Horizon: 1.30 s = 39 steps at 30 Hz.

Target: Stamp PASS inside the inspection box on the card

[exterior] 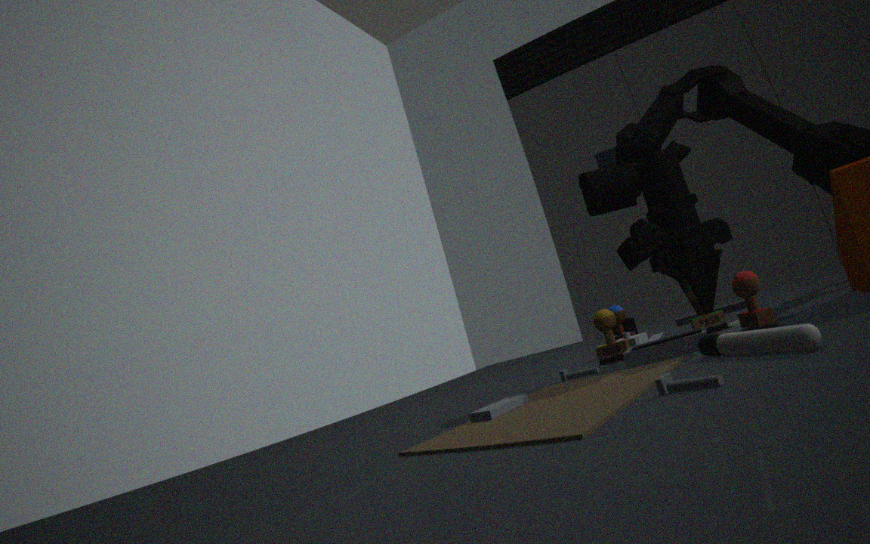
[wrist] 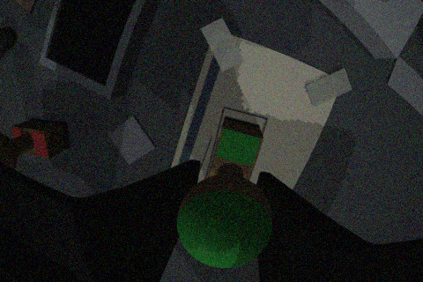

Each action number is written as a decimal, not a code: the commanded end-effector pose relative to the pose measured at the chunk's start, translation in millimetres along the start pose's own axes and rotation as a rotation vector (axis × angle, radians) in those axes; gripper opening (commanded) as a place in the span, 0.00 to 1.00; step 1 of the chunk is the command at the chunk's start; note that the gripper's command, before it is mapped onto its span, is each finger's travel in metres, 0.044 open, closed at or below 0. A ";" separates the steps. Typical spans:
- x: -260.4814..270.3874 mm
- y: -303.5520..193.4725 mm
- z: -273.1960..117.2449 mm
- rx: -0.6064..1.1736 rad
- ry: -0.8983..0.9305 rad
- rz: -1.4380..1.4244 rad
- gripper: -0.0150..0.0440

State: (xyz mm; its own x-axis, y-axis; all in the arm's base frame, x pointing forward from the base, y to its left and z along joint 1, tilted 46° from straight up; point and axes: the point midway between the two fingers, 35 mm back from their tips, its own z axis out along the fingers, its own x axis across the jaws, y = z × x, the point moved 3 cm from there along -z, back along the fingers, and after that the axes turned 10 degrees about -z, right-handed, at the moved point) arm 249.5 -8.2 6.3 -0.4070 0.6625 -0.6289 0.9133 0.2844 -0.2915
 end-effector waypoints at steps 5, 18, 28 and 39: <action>-0.8 0.0 0.4 0.001 -0.003 -0.001 0.25; -0.8 0.0 -1.4 0.001 -0.003 -0.001 0.25; -0.7 0.1 -6.2 0.001 -0.003 -0.001 0.25; -0.4 1.1 -15.4 0.000 -0.002 -0.002 0.25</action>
State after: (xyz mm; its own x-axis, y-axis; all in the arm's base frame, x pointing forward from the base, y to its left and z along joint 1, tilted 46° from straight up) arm 249.1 -2.0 14.8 -0.4141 0.6567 -0.6303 0.9100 0.2838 -0.3022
